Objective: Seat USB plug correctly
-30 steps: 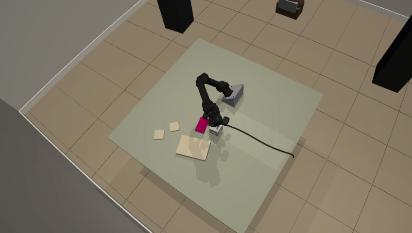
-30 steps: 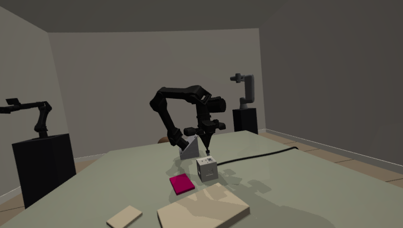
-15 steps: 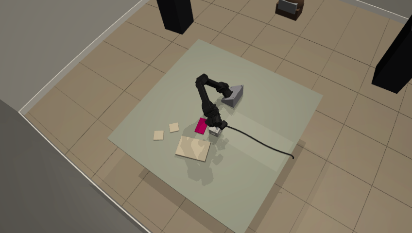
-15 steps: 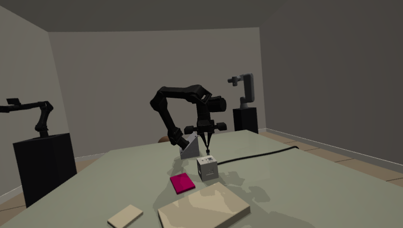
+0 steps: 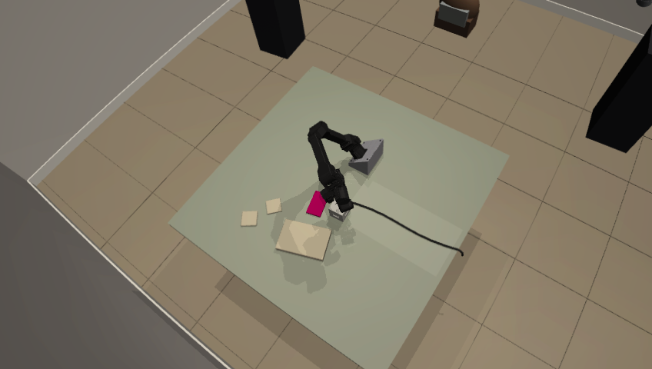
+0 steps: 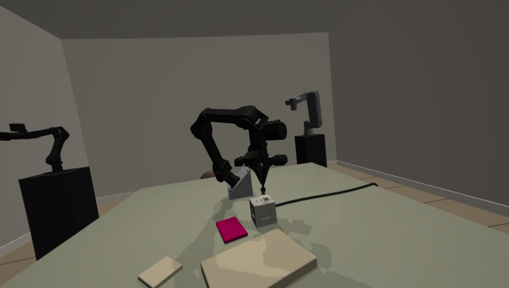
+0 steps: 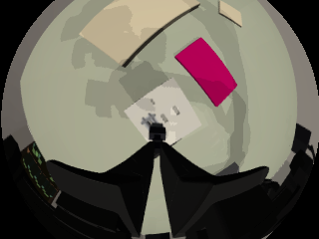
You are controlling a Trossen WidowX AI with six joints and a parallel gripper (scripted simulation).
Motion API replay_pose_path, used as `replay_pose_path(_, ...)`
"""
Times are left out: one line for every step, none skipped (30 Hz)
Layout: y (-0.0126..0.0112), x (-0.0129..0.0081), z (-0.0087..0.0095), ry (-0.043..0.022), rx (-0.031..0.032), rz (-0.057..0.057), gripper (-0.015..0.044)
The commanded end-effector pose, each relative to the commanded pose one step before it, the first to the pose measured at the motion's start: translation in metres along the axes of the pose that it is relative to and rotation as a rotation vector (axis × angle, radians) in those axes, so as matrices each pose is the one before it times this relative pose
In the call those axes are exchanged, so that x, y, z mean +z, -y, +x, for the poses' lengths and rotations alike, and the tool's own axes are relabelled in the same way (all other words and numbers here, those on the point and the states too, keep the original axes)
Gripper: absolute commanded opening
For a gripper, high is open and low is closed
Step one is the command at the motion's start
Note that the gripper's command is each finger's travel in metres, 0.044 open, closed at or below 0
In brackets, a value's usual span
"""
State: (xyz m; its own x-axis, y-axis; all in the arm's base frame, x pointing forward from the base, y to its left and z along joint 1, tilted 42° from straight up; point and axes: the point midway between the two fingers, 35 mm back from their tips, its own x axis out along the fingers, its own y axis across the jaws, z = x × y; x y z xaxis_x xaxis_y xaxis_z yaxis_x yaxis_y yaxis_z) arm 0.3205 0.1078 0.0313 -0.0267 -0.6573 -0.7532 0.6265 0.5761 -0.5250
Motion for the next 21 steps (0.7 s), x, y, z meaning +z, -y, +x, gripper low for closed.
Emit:
replay_pose_path(0.00001, 0.00023, 0.00046, -0.00057, 0.0001, 0.1093, 0.0)
replay_pose_path(0.0, 0.0, 0.0, 0.0, 0.0, 0.0262, 0.0)
replay_pose_path(0.0, 0.0, 0.0, 0.0, 0.0, 0.0262, 0.0)
replay_pose_path(0.0, 0.0, 0.0, 0.0, 0.0, 0.0262, 0.0)
replay_pose_path(0.0, 0.0, 0.0, 0.0, 0.0, 0.0262, 0.0)
replay_pose_path(0.0, 0.0, 0.0, 0.0, 0.0, 0.0262, 0.0)
replay_pose_path(0.0, 0.0, 0.0, 0.0, 0.0, 0.0262, 0.0)
replay_pose_path(0.0, 0.0, 0.0, 0.0, 0.0, 0.0262, 0.0)
replay_pose_path(0.0, 0.0, 0.0, 0.0, 0.0, 0.0262, 0.0)
replay_pose_path(0.0, 0.0, 0.0, 0.0, 0.0, 0.0262, 0.0)
replay_pose_path(0.0, 0.0, 0.0, 0.0, 0.0, 0.0262, 0.0)
replay_pose_path(0.0, 0.0, 0.0, 0.0, 0.0, 0.0262, 0.0)
replay_pose_path(0.0, 0.0, 0.0, 0.0, 0.0, 0.0262, 0.0)
replay_pose_path(0.0, 0.0, 0.0, 0.0, 0.0, 0.0262, 0.0)
replay_pose_path(0.0, 0.0, 0.0, 0.0, 0.0, 0.0262, 0.0)
replay_pose_path(0.0, 0.0, 0.0, 0.0, 0.0, 0.0262, 0.0)
replay_pose_path(0.0, 0.0, 0.0, 0.0, 0.0, 0.0262, 0.0)
replay_pose_path(0.0, 0.0, 0.0, 0.0, 0.0, 0.0262, 0.0)
replay_pose_path(0.0, 0.0, 0.0, 0.0, 0.0, 0.0262, 0.0)
replay_pose_path(0.0, 0.0, 0.0, 0.0, 0.0, 0.0262, 0.0)
replay_pose_path(0.0, 0.0, 0.0, 0.0, 0.0, 0.0262, 0.0)
